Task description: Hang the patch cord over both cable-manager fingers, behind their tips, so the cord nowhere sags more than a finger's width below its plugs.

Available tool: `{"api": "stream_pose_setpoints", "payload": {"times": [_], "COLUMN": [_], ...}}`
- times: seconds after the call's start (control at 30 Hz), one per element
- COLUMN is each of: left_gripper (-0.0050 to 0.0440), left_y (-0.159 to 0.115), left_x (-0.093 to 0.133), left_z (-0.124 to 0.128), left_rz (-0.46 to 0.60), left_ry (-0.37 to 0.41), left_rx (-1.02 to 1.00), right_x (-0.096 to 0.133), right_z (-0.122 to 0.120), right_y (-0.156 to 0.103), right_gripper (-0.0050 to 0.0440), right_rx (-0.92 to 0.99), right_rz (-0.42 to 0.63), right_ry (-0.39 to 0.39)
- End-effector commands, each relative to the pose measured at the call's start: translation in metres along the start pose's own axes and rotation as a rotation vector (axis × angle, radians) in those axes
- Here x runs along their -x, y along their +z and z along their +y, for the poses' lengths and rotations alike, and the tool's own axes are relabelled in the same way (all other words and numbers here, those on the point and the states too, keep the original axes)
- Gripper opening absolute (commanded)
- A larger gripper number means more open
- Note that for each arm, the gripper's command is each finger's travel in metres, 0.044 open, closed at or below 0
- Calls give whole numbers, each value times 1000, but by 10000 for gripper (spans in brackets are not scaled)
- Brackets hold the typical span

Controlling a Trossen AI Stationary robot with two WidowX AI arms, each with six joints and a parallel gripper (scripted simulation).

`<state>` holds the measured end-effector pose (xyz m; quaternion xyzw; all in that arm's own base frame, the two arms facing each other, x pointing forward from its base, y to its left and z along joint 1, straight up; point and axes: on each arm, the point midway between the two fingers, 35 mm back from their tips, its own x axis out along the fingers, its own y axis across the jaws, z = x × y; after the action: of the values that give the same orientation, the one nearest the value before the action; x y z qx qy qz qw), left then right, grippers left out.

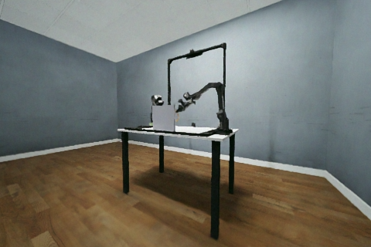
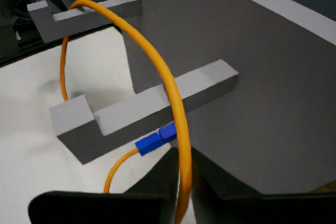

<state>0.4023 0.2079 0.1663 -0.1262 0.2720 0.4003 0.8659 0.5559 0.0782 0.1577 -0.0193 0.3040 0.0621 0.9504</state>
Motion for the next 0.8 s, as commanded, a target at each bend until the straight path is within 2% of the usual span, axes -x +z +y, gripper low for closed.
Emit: {"api": "stream_pose_setpoints", "payload": {"times": [0.0, 0.77], "left_gripper": [25, 25], "left_y": [11, 11], "left_x": [7, 7], "left_z": [0, 0], "left_rz": [-27, -27], "left_ry": [-9, -9], "left_rx": [13, 13], "right_x": [14, 14], "right_z": [-2, -2], "right_y": [15, 14], "right_gripper": [25, 25], "right_rx": [9, 23], "right_rz": [-43, -48], "right_ry": [12, 29]}}
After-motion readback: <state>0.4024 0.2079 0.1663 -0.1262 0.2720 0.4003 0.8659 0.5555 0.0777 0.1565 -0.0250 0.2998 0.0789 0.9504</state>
